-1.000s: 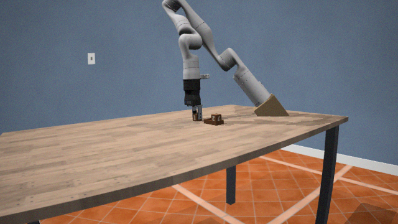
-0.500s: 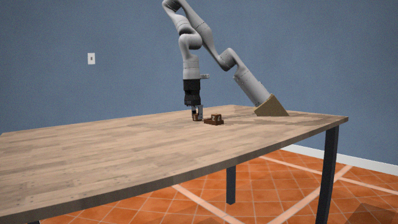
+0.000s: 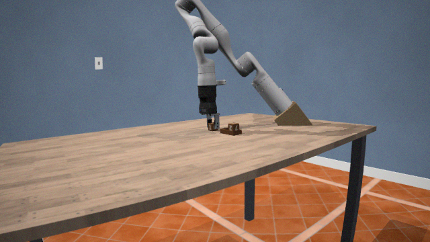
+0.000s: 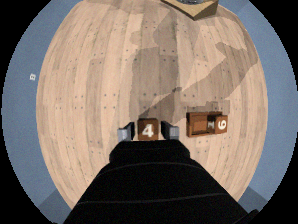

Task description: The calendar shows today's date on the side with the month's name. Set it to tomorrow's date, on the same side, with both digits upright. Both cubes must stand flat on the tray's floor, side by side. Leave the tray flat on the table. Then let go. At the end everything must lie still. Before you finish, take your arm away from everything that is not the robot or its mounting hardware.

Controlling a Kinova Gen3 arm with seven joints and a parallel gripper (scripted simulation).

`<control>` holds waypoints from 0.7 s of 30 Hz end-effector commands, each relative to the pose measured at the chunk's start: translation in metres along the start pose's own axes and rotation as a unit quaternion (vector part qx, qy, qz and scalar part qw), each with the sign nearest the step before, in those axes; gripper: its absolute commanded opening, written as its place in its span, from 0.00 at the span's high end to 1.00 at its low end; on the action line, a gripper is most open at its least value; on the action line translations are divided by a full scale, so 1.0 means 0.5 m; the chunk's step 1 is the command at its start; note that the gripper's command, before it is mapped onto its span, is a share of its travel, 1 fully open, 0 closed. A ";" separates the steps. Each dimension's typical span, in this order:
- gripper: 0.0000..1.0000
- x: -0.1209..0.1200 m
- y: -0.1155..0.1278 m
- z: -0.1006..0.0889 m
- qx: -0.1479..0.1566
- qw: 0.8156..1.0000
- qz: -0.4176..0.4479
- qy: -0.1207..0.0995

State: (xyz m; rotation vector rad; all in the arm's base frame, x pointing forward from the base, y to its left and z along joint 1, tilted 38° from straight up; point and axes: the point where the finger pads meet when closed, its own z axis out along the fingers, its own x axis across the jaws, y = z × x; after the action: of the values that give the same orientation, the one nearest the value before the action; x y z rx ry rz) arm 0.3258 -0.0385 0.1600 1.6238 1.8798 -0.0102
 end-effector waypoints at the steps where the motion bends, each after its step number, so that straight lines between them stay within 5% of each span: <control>1: 0.10 0.000 0.001 -0.001 -0.001 1.000 0.000 0.000; 9: 0.10 0.000 0.001 -0.015 -0.001 1.000 0.000 0.000; 21: 0.10 0.000 0.001 -0.084 -0.001 1.000 0.000 0.000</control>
State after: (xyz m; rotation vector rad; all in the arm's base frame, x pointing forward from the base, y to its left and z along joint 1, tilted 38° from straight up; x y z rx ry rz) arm 0.3041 -0.0263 0.1884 1.6273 1.8802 -0.0391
